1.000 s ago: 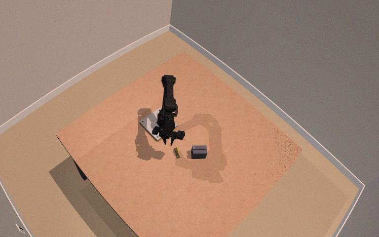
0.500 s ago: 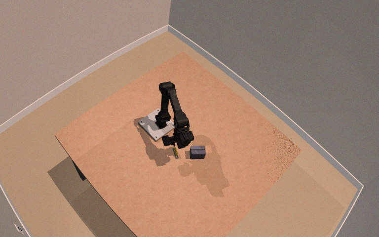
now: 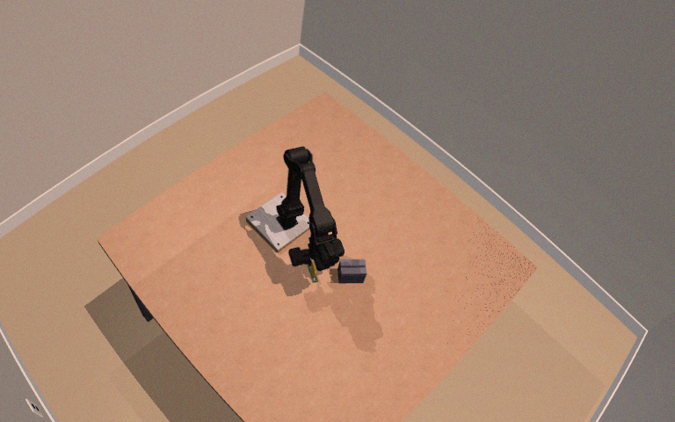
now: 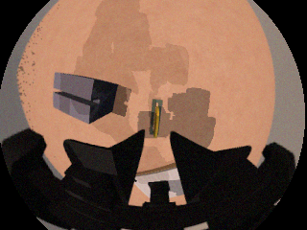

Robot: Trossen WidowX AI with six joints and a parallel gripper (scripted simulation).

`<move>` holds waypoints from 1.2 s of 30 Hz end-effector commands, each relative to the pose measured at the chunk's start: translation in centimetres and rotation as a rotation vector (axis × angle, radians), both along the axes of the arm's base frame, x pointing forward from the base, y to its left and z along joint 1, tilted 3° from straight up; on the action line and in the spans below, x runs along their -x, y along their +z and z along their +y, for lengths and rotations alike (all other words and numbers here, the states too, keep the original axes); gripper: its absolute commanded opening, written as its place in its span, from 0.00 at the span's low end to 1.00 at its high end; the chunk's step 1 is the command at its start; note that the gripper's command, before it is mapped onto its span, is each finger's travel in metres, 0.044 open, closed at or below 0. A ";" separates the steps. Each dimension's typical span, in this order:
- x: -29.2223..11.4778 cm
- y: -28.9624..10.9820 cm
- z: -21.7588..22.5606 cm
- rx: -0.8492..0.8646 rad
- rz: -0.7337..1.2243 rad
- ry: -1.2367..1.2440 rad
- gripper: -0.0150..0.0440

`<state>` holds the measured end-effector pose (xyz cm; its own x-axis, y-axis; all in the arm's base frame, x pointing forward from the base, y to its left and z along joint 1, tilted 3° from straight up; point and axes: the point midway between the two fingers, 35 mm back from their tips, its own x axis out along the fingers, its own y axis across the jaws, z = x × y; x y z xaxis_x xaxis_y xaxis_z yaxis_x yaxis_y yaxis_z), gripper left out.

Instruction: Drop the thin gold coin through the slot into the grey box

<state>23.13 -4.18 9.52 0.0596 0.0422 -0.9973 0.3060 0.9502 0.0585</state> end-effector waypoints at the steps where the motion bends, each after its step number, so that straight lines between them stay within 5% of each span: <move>1: -0.1 -0.6 0.0 0.002 0.005 -0.003 0.53; 36: -0.3 -6.2 0.2 0.002 0.005 -0.003 0.53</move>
<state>23.48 -3.92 3.90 0.0627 0.0422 -0.9971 0.3058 0.9502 0.0595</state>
